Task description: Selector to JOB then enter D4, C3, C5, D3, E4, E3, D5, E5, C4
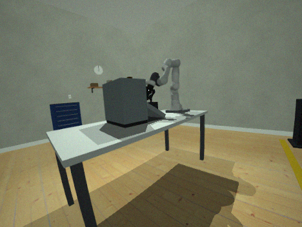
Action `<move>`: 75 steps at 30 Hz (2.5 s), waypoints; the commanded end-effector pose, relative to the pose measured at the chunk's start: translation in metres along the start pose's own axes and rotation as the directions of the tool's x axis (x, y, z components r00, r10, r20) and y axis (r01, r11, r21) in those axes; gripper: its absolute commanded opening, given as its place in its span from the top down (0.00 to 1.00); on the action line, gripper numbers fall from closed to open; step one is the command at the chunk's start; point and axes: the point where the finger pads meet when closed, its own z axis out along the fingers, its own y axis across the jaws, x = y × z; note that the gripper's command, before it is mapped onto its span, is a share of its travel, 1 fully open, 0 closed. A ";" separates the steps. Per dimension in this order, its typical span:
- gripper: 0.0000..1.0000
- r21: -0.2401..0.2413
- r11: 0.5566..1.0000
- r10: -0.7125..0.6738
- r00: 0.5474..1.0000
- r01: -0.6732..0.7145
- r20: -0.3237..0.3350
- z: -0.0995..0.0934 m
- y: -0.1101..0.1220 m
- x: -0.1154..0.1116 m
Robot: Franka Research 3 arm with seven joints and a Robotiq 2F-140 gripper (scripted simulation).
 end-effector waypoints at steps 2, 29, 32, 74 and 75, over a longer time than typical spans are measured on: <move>0.90 -0.012 0.999 -0.034 0.999 0.035 0.018 -0.003 0.006 0.001; 0.90 -0.012 0.999 -0.034 0.999 0.035 0.019 -0.011 0.042 -0.065; 0.90 -0.012 0.999 -0.034 0.999 0.035 0.019 -0.011 0.043 -0.066; 0.90 -0.012 0.999 -0.034 0.999 0.035 0.019 0.011 0.043 -0.066; 0.90 -0.012 0.999 -0.034 0.999 0.035 0.019 0.011 0.043 -0.066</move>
